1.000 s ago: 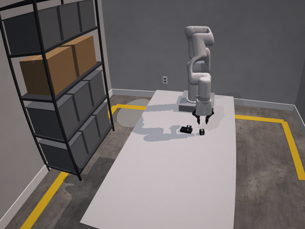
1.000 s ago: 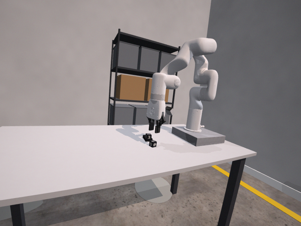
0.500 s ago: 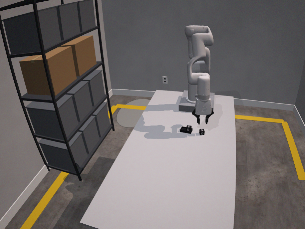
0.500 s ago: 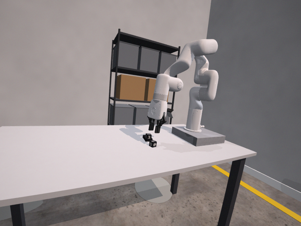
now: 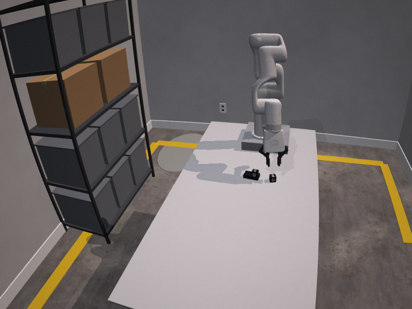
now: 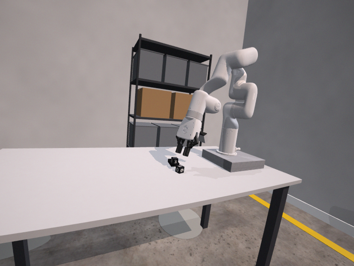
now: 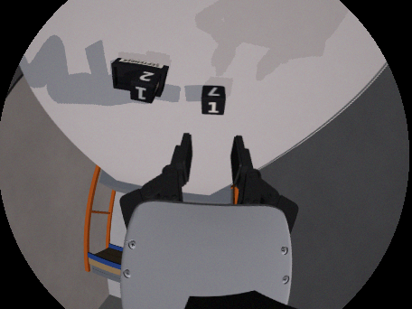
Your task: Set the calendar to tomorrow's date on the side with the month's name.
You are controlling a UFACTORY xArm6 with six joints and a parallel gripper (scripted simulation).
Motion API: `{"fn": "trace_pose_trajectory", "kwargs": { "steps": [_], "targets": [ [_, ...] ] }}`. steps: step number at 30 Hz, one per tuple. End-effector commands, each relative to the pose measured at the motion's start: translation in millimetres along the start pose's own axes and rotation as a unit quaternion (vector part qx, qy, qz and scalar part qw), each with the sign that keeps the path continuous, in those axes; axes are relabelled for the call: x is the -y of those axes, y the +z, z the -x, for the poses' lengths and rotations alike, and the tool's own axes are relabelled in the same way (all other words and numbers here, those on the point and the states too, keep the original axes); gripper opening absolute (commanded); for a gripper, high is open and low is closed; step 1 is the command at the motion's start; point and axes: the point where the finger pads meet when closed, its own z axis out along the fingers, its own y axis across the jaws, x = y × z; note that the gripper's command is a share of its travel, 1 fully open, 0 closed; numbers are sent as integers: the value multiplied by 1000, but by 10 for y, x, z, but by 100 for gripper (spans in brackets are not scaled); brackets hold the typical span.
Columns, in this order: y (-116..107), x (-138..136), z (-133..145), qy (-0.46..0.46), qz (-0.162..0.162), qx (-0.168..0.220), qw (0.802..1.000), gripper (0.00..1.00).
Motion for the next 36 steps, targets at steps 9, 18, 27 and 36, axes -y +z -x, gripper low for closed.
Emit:
{"fn": "trace_pose_trajectory", "kwargs": {
  "steps": [9, 18, 27, 36],
  "targets": [
    [48, -5, 23, 0, 1, 46, 999, 47],
    [32, -3, -2, 0, 1, 130, 992, 47],
    [1, 0, -47, 0, 0, 154, 988, 47],
    [2, 0, -52, 0, 0, 154, 988, 47]
  ]
}}
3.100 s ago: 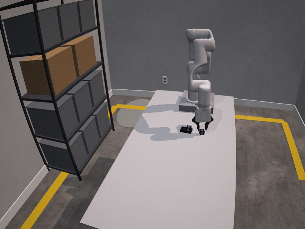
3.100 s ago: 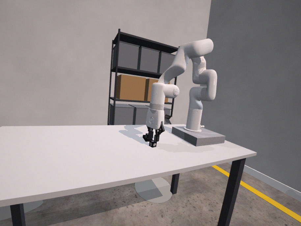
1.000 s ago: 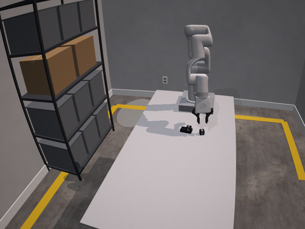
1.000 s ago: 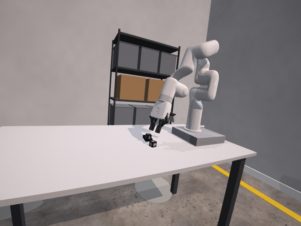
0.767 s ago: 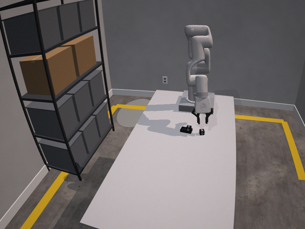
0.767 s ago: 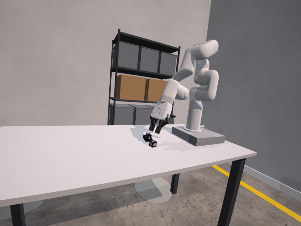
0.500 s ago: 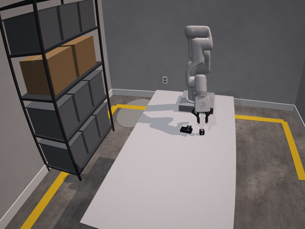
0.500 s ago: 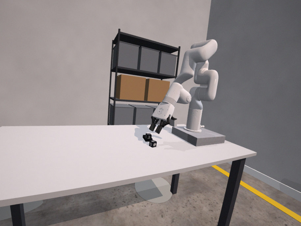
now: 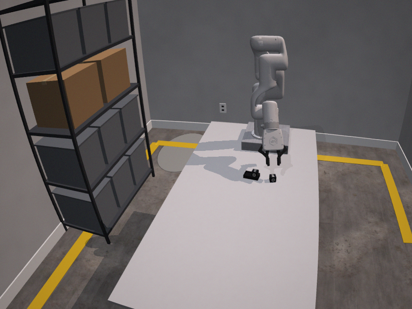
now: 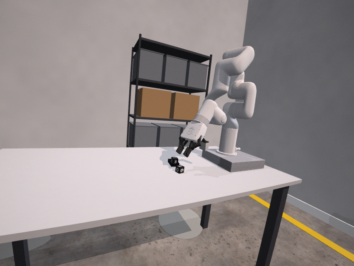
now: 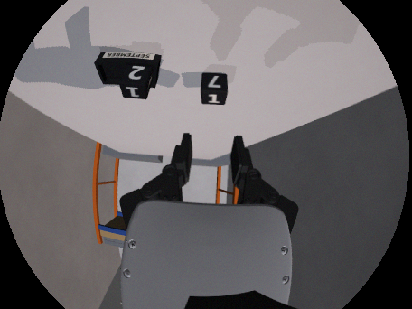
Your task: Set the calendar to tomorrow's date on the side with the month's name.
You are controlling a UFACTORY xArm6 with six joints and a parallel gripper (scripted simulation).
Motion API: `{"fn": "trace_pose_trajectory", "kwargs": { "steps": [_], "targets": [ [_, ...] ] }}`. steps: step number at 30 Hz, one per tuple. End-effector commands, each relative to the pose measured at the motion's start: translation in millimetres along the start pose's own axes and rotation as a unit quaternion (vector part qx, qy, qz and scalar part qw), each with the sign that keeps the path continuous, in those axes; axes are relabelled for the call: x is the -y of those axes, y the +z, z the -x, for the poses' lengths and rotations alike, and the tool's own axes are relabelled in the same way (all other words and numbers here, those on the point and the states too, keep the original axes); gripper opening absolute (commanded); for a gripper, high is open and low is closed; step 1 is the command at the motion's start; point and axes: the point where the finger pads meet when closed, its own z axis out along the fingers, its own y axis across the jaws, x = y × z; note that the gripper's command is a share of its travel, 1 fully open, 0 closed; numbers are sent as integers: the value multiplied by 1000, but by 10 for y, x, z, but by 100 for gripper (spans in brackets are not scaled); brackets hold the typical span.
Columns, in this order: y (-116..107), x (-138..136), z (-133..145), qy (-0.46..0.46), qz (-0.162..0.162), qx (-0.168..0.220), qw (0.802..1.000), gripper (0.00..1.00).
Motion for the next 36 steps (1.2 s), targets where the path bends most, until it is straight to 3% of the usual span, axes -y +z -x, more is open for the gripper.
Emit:
{"fn": "trace_pose_trajectory", "kwargs": {
  "steps": [1, 23, 36],
  "targets": [
    [-2, 0, 9, 0, 0, 1, 1000, 47],
    [59, 0, -33, 0, 0, 1, 1000, 47],
    [227, 0, -150, 0, 0, 1, 1000, 47]
  ]
}}
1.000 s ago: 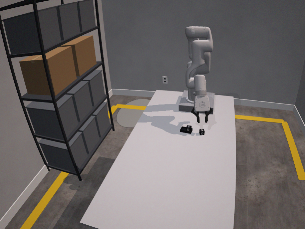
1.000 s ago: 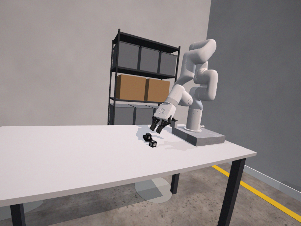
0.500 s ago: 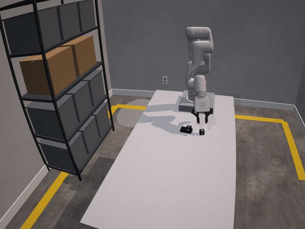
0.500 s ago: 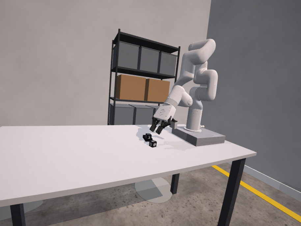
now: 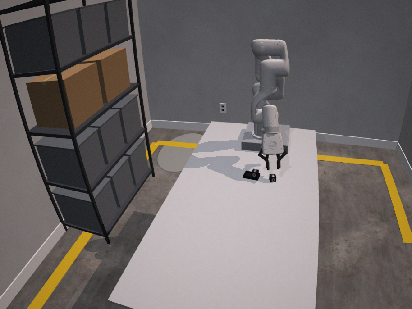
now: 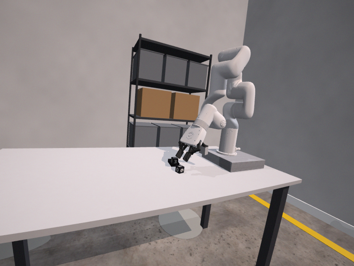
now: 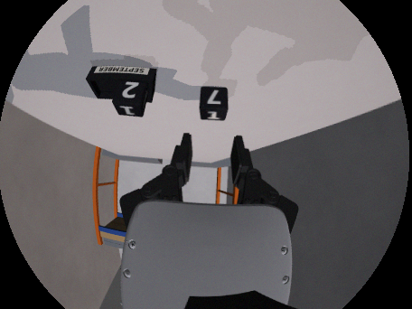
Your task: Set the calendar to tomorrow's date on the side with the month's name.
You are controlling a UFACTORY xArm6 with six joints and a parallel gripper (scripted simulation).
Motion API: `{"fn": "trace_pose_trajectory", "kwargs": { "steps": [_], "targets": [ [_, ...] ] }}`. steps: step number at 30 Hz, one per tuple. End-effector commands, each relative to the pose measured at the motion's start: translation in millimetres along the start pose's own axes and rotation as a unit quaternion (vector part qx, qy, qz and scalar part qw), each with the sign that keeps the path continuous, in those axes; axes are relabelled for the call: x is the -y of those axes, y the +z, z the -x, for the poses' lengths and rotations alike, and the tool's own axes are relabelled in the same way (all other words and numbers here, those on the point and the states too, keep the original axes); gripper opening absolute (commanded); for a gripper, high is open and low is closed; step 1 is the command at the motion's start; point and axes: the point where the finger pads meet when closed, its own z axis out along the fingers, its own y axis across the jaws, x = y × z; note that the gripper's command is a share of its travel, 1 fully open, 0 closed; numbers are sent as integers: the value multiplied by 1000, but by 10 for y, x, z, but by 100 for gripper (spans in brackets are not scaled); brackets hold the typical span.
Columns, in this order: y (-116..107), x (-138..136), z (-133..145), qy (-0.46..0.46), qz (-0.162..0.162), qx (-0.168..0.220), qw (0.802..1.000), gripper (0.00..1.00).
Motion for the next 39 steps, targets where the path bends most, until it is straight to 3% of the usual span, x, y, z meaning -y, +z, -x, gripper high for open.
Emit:
{"fn": "trace_pose_trajectory", "kwargs": {
  "steps": [1, 19, 39],
  "targets": [
    [65, 0, -32, 0, 0, 2, 1000, 47],
    [304, 0, -198, 0, 0, 2, 1000, 47],
    [394, 0, -261, 0, 0, 2, 1000, 47]
  ]
}}
